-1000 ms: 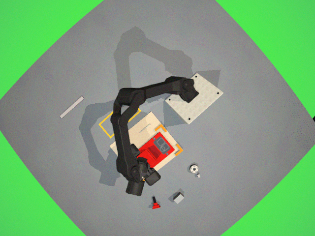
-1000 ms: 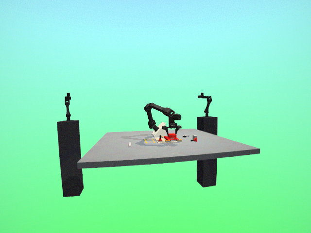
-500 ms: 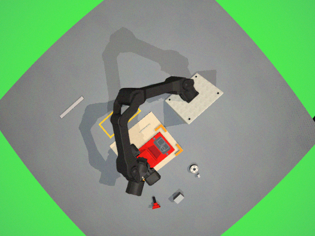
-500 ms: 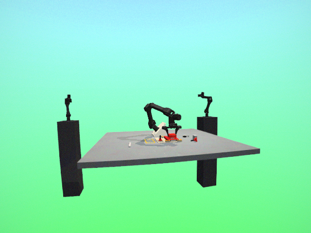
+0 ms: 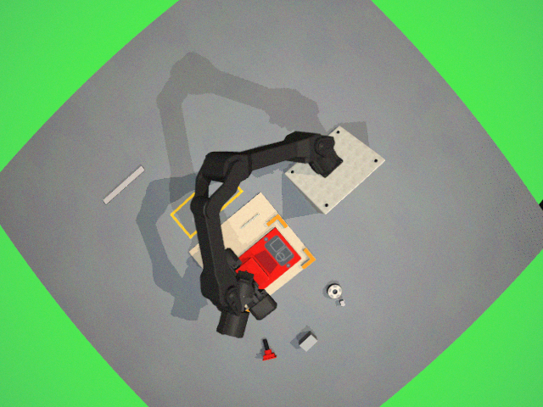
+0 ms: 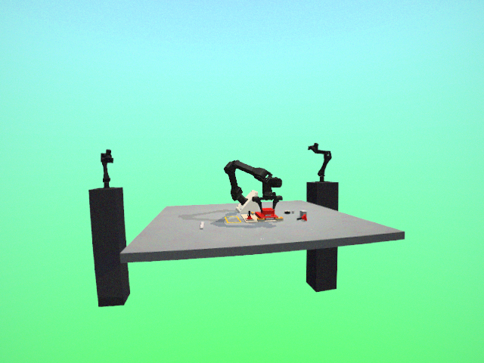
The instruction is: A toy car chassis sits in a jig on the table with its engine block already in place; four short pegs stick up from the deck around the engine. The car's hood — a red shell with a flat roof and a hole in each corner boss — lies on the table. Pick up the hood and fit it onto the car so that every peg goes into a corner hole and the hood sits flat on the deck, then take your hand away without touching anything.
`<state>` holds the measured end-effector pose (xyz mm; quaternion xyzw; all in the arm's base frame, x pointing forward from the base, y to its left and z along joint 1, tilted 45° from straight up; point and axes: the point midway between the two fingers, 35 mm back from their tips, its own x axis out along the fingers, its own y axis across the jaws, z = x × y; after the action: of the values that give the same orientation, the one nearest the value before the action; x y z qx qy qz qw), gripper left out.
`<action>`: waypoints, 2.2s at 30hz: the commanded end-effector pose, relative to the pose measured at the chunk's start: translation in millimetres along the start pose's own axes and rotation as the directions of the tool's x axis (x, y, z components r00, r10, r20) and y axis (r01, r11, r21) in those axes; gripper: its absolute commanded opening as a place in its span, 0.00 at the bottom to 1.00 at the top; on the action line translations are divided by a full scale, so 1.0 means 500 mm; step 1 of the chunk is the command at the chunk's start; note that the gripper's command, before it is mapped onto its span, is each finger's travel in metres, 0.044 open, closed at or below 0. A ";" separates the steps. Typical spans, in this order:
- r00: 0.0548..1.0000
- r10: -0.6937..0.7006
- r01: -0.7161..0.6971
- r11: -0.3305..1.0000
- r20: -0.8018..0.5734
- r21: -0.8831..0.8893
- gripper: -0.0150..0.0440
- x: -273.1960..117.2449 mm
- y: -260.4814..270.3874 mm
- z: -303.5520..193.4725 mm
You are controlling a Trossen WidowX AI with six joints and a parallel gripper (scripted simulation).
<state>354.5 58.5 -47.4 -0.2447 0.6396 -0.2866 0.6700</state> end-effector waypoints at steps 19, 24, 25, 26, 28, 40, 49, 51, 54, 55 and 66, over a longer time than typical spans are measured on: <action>1.000 0.000 0.000 1.000 0.000 0.000 1.00 0.000 0.000 0.000; 1.000 -0.001 0.001 1.000 -0.007 -0.001 1.00 -0.036 0.003 0.004; 1.000 -0.001 0.001 1.000 -0.010 -0.001 1.00 -0.052 0.003 0.005; 1.000 -0.003 0.003 1.000 -0.014 -0.001 1.00 -0.071 0.004 0.006; 1.000 -0.007 0.007 1.000 -0.022 -0.001 1.00 -0.115 0.003 0.006; 1.000 -0.009 0.009 1.000 -0.025 -0.001 1.00 -0.133 0.002 0.005; 1.000 -0.009 0.009 1.000 -0.025 -0.001 1.00 -0.133 0.002 0.005; 1.000 -0.009 0.009 1.000 -0.025 -0.001 1.00 -0.133 0.002 0.005; 1.000 -0.009 0.009 1.000 -0.025 -0.001 1.00 -0.133 0.002 0.005; 1.000 -0.009 0.009 1.000 -0.025 -0.001 1.00 -0.133 0.002 0.005; 1.000 -0.009 0.009 1.000 -0.025 -0.001 1.00 -0.133 0.002 0.005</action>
<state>355.8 104.7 -0.2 -0.2482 0.6464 -0.2909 0.6602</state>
